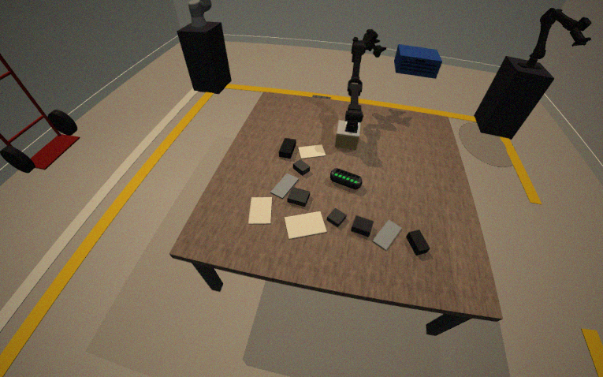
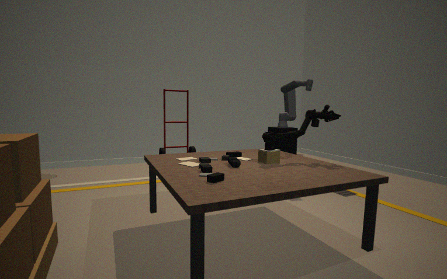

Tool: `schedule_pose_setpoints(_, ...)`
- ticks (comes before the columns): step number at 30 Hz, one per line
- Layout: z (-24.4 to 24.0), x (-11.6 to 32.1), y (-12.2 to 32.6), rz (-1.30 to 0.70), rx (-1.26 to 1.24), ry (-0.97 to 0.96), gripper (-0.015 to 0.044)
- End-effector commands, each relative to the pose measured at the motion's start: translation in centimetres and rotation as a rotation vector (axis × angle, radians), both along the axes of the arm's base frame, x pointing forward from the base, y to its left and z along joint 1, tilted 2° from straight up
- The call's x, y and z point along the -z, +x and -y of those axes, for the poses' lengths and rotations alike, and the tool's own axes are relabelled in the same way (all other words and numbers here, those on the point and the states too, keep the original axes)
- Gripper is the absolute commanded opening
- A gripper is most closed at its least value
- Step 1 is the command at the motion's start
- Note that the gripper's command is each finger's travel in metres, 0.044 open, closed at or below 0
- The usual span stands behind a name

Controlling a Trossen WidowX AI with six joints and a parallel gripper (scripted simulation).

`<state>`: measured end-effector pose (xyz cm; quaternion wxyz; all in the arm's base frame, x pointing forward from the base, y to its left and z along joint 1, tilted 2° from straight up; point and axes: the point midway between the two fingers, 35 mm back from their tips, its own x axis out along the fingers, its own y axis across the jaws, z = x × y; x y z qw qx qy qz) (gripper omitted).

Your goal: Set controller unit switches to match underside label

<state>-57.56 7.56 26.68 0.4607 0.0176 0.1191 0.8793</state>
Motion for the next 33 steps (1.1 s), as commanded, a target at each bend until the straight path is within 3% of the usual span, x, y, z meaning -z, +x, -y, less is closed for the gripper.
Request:
schedule_pose_setpoints(1, 0.0, 0.0, 0.0, 0.0, 0.0, 0.0, 0.0374)
schedule_pose_setpoints(6, 0.3, -1.3, 0.2, -0.058, -0.012, -0.019, 0.0242)
schedule_pose_setpoints(15, 2.7, -13.5, 3.5, -0.603, -0.144, -0.208, 0.0006)
schedule_pose_setpoints(23, 2.7, -24.6, 10.0, -1.141, -0.271, -0.425, 0.0)
schedule_pose_setpoints(25, 4.2, -25.7, 10.8, -1.209, -0.341, -0.494, 0.0)
schedule_pose_setpoints(33, 3.4, -34.9, 20.0, -1.73, -0.546, -0.735, 0.0)
